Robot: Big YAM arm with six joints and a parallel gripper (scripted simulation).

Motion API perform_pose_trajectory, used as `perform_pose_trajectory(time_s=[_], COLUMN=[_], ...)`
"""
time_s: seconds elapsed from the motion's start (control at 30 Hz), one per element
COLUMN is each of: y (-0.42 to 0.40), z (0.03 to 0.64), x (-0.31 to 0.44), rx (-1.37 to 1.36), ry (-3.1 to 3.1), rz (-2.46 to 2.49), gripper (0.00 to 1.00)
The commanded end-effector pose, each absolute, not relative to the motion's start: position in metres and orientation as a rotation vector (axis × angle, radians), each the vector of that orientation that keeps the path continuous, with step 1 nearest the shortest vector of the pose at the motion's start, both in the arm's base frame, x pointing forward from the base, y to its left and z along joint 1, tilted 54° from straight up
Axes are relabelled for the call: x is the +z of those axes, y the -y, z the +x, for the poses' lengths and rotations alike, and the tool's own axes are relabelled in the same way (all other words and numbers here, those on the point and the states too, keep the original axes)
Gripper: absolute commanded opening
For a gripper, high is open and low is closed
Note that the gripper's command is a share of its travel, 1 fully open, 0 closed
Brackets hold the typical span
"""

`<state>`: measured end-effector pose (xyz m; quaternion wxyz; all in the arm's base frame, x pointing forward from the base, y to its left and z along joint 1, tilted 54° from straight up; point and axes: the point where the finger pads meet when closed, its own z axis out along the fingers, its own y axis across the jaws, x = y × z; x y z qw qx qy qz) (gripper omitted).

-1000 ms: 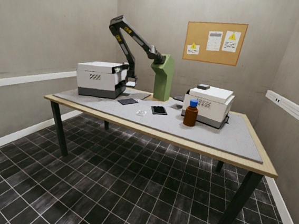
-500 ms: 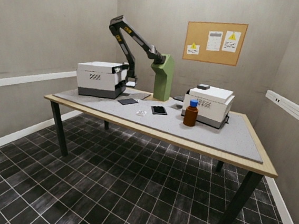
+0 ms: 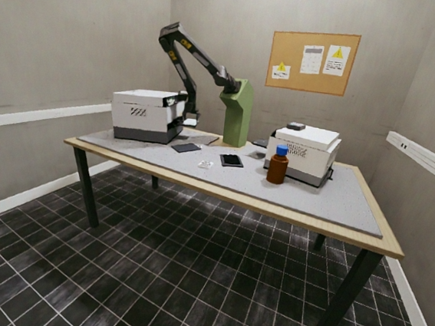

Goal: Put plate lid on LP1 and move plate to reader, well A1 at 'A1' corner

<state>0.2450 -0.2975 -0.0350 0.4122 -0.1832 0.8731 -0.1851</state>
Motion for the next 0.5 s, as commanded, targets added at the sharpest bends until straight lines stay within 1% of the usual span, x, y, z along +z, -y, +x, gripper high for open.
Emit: perform_pose_trajectory(time_s=[0.0, 0.37, 0.4, 0.47], y=[0.3099, 0.3116, 0.3116, 0.3116], z=[0.2769, 0.2782, 0.2782, 0.2782], x=[-0.0305, -0.0296, -0.0296, -0.0296], rx=[-0.528, -0.534, -0.534, -0.534], ry=[-2.139, -2.135, -2.135, -2.135], rz=[-0.6, -0.607, -0.607, -0.607], gripper=[0.86, 0.86, 1.0, 1.0])
